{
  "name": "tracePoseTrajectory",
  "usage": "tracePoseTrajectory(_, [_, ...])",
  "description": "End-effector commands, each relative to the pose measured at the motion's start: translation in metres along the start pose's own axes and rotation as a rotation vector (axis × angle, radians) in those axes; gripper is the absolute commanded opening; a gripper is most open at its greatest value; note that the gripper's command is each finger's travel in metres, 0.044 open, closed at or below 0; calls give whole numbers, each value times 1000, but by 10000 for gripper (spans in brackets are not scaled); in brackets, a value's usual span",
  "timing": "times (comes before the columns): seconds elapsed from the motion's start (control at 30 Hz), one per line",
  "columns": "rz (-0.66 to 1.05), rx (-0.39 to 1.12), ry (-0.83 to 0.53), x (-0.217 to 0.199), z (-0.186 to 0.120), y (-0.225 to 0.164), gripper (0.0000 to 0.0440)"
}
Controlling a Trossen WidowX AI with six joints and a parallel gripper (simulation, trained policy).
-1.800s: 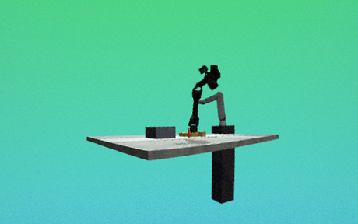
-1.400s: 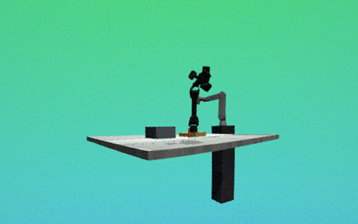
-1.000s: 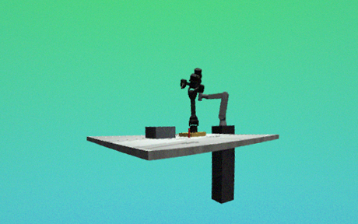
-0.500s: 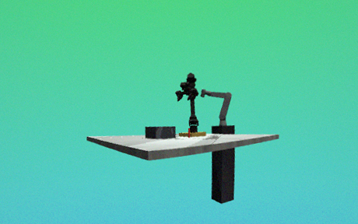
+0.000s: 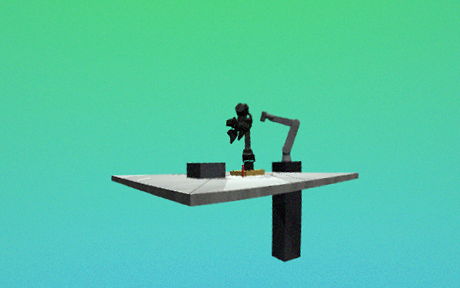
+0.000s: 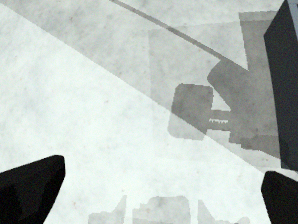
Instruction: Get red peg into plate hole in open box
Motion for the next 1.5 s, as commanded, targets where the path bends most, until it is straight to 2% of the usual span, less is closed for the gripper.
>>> tracePoseTrajectory(0.0, [91,59,-22,-12,5,-15,440])
tracePoseTrajectory(0.57, [489,335,-229,-56,49,-98,440])
tracePoseTrajectory(1.27, [621,367,-268,-67,127,-145,437])
tracePoseTrajectory(1.33, [620,372,-271,-68,132,-148,419])
tracePoseTrajectory(1.47, [621,392,-286,-71,142,-156,321])
Point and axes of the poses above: the point midway between the two fingers, 35 mm back from their tips, its own z axis out along the fingers, its own x axis across the jaws, y = z × x, the point moved 1 cm from there along -z, back along the fingers, and after that the axes turned 7 degrees about -z, right-handed, at the moved point
